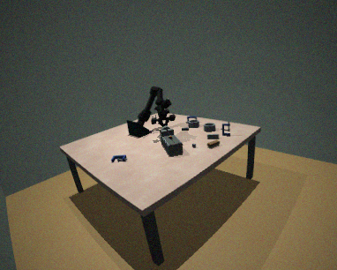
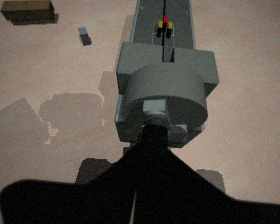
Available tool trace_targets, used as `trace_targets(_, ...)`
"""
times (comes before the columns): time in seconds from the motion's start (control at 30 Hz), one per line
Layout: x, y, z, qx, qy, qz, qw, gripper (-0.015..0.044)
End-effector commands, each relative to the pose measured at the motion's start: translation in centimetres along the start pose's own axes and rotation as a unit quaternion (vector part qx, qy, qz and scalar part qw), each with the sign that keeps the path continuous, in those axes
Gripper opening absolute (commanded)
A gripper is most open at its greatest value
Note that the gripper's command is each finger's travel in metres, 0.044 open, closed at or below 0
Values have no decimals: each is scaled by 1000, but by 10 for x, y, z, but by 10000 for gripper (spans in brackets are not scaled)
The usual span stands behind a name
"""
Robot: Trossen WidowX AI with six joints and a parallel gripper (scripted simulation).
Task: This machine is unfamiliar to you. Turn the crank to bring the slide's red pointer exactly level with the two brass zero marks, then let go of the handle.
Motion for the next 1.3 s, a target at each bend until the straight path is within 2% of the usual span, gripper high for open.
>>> trace_targets(0.0, -8, 2, 2, -6, -4, -6, 1000, 0)
trace_targets(1.27, -23, 0, 0, -6, -3, -6, 1000, 0)
Point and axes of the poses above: the point midway between the two fingers, 35 mm back from their tips, its own y axis back along the fingers, its own x axis across the jaws, z = x × y, the point moved 6 cm from there along y, back along the fingers, and after that the axes turned 4 degrees about -y, right-handed, at the moved point
